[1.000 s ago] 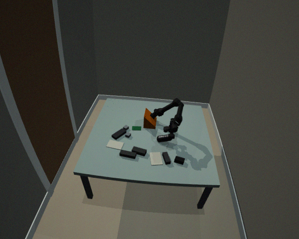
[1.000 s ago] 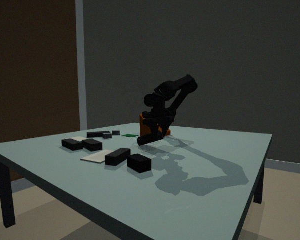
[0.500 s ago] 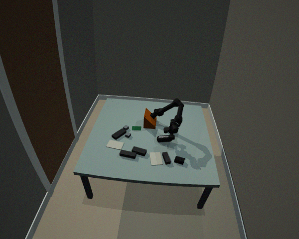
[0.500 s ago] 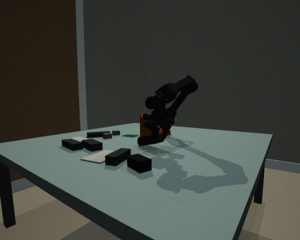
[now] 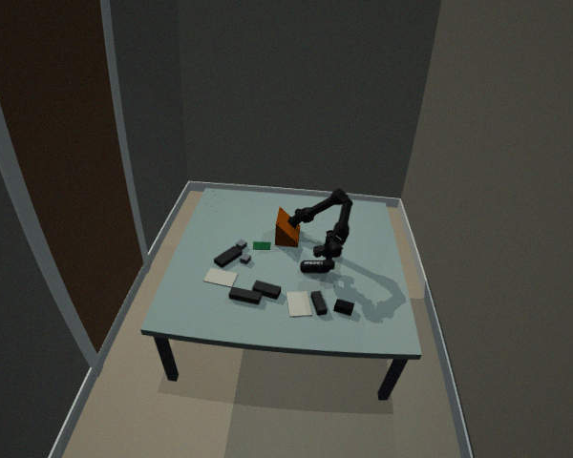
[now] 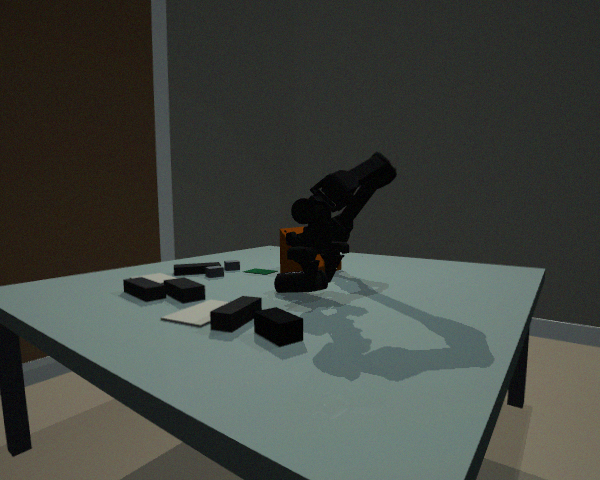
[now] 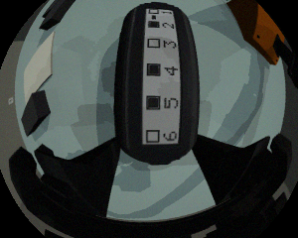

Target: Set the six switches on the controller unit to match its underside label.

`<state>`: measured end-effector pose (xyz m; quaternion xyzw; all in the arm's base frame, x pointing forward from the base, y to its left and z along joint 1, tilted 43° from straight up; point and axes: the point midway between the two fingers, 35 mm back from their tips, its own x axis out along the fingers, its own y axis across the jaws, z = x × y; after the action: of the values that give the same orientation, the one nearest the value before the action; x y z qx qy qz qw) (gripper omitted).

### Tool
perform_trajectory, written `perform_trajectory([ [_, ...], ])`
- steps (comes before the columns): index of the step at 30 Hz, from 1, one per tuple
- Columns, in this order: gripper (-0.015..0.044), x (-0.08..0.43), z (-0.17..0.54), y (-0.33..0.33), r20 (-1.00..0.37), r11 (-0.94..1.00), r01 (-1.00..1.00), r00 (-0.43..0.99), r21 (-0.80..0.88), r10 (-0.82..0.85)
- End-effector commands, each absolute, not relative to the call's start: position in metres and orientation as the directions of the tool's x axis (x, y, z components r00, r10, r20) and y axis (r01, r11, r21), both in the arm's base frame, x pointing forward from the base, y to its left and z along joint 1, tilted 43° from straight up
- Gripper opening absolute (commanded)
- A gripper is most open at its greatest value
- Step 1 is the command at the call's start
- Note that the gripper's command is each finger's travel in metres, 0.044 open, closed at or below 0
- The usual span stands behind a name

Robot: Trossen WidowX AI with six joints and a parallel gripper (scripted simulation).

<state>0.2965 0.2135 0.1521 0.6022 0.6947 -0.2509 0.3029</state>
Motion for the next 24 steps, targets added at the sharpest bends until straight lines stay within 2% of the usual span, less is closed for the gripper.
perform_trajectory([
  [1, 0.0336, 0.295, 0.146, 0.214, -0.73, 0.143, 0.99, -0.096, 0.003, 0.677],
  [24, 0.0336, 0.293, 0.133, 0.226, -0.729, 0.143, 0.99, -0.096, 0.003, 0.678],
])
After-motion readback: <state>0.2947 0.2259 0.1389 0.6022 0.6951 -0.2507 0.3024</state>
